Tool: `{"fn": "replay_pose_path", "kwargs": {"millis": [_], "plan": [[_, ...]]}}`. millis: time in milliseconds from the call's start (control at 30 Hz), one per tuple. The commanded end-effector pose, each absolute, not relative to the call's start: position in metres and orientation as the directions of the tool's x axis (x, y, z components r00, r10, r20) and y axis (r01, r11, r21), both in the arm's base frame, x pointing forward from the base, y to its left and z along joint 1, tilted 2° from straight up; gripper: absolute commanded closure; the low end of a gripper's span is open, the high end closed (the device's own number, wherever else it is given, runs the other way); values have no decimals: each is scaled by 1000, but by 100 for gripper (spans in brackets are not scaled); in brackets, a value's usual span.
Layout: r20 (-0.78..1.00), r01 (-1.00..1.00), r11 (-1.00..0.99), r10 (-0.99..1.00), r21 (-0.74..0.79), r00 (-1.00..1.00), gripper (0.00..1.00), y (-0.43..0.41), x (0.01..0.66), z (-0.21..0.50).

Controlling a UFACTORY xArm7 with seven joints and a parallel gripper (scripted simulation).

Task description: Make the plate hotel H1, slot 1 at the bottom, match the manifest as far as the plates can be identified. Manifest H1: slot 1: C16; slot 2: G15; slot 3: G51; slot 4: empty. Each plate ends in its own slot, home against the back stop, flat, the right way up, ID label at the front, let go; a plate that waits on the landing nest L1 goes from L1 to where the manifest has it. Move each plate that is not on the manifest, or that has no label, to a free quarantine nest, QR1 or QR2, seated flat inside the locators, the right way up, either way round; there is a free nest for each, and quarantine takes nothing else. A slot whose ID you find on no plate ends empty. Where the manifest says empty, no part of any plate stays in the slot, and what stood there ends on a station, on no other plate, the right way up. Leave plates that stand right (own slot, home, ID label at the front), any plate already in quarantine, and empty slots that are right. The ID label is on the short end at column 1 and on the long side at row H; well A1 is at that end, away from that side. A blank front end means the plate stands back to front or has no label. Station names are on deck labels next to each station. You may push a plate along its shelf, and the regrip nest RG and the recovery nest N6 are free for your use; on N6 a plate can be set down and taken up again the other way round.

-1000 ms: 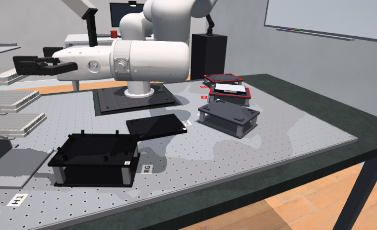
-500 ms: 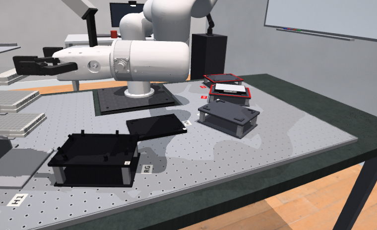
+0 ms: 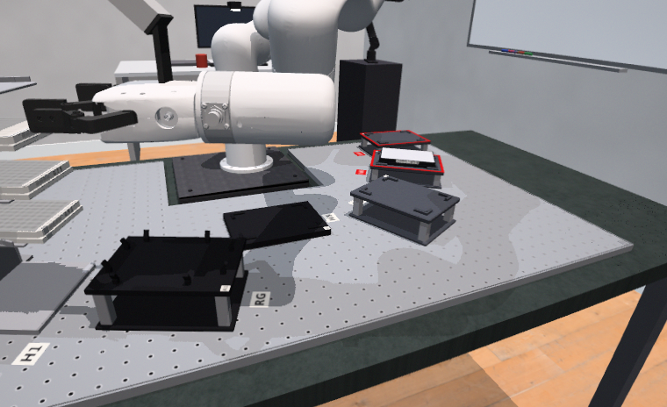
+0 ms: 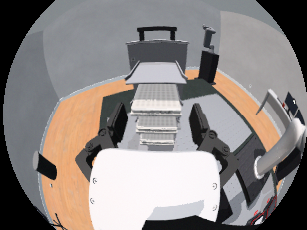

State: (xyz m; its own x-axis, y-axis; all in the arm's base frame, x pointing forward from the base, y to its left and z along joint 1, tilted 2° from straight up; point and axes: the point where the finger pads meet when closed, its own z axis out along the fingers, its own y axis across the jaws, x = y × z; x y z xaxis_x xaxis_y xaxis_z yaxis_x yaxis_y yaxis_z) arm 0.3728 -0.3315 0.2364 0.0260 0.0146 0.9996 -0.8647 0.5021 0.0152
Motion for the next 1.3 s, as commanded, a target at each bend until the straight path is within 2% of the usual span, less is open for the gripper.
{"fn": "replay_pose_path", "kwargs": {"millis": [0, 933, 1267], "plan": [[1000, -865, 502, 16, 12, 23, 0, -332, 373, 238], [1000, -864, 503, 16, 12, 23, 0, -306, 388, 237], [1000, -864, 503, 16, 12, 23, 0, -306, 388, 216]]}}
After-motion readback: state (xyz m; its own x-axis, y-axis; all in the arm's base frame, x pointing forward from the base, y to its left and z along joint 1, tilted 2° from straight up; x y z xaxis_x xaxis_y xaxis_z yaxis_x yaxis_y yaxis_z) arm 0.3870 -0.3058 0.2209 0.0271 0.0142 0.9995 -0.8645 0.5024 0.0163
